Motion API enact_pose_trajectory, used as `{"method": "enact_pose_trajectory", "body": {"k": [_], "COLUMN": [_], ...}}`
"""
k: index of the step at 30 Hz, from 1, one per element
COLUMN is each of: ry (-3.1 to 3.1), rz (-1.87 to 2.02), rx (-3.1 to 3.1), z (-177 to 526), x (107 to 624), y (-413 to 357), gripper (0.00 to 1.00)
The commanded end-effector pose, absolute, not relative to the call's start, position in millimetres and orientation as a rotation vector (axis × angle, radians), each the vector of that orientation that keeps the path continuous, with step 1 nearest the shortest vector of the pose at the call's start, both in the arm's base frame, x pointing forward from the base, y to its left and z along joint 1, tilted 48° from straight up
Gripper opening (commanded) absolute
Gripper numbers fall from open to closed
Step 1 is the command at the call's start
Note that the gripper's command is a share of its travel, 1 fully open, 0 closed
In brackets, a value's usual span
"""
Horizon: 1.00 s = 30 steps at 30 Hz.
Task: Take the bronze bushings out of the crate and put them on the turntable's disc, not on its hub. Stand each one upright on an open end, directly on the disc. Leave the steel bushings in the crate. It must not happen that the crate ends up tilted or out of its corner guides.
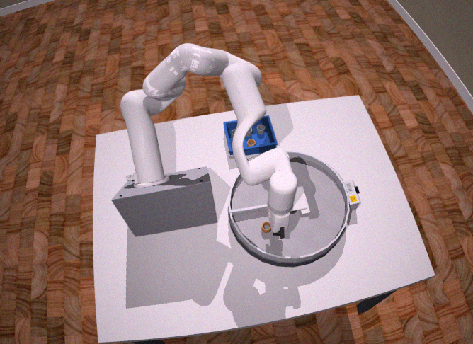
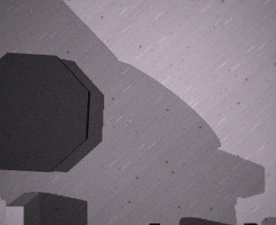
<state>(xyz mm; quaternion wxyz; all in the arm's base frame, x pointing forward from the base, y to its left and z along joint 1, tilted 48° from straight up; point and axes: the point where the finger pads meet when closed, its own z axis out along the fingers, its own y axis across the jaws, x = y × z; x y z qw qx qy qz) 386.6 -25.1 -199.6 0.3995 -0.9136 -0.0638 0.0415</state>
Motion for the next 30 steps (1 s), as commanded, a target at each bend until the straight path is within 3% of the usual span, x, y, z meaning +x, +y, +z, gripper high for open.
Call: {"method": "enact_pose_trajectory", "body": {"k": [1, 30], "ry": [-0.161, -0.176], "rz": [0.1, 0.093], "rx": [-2.314, -2.313], "z": [-185.9, -167.5], "x": [390.9, 391.8], "y": [-40.5, -48.1], "gripper": [0.42, 0.41]}}
